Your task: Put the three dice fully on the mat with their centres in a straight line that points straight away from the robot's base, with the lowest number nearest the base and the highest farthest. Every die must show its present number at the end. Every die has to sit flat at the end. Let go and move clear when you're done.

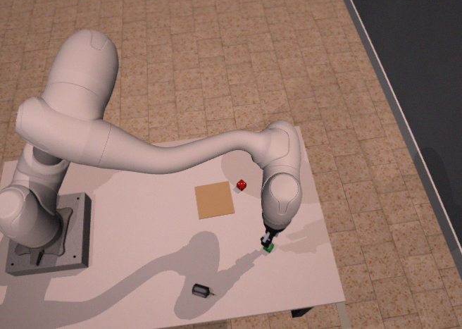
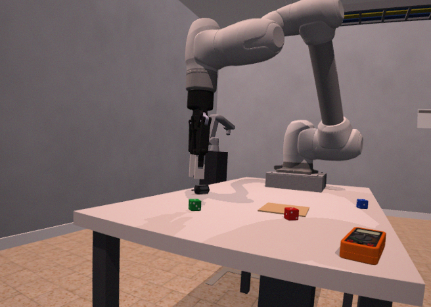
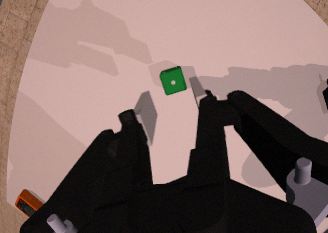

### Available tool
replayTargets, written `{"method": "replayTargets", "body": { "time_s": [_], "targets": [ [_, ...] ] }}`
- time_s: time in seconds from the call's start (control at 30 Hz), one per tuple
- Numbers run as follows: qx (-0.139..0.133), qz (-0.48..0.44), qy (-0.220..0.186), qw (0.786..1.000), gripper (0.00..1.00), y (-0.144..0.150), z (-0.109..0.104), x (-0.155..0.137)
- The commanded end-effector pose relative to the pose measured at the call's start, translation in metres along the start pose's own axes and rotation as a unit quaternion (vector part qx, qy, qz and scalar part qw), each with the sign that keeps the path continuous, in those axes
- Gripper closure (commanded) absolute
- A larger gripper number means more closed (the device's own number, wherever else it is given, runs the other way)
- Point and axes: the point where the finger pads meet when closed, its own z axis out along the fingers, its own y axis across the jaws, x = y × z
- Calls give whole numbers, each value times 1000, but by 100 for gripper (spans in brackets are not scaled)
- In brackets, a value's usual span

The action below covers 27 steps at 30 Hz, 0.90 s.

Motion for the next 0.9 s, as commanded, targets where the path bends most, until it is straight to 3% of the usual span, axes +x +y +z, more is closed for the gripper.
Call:
{"method": "replayTargets", "body": {
  "time_s": [0.0, 0.87],
  "targets": [
    [-1, 0, 0, 1000, 65, 2, 5, 1],
    [-2, 1, 0, 1000, 65, 2, 23, 0]
  ]
}}
